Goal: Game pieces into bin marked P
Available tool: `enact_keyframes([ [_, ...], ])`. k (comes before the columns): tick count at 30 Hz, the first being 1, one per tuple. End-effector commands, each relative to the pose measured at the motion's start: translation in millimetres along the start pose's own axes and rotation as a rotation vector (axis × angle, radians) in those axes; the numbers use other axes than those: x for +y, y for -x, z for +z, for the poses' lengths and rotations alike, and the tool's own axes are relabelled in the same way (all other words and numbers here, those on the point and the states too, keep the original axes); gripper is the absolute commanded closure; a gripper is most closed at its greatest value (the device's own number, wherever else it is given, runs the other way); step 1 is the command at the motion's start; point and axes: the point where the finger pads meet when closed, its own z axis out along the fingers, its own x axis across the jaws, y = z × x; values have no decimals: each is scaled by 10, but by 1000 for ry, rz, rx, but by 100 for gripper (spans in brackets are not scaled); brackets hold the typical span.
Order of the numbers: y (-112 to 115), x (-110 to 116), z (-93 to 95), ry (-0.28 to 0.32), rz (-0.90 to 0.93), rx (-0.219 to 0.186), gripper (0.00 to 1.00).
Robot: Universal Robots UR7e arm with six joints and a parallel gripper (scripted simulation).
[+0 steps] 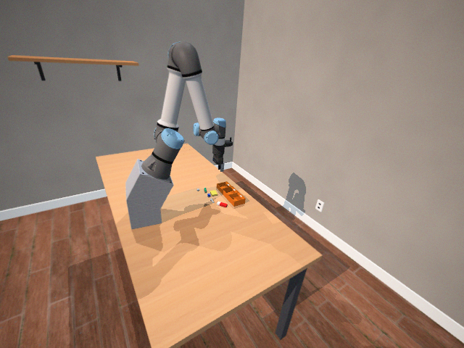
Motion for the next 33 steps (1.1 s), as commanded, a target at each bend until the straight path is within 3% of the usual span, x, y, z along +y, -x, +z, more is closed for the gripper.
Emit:
enact_keyframes([
  [1, -80, 250, 253, -8, -1, -1, 36],
  [5, -115, 372, 361, -8, -1, -1, 36],
  [15, -286, 972, 862, -8, -1, -1, 36],
  [20, -284, 952, 739, -8, -1, -1, 36],
  [33, -346, 929, 726, -8, -1, -1, 36],
])
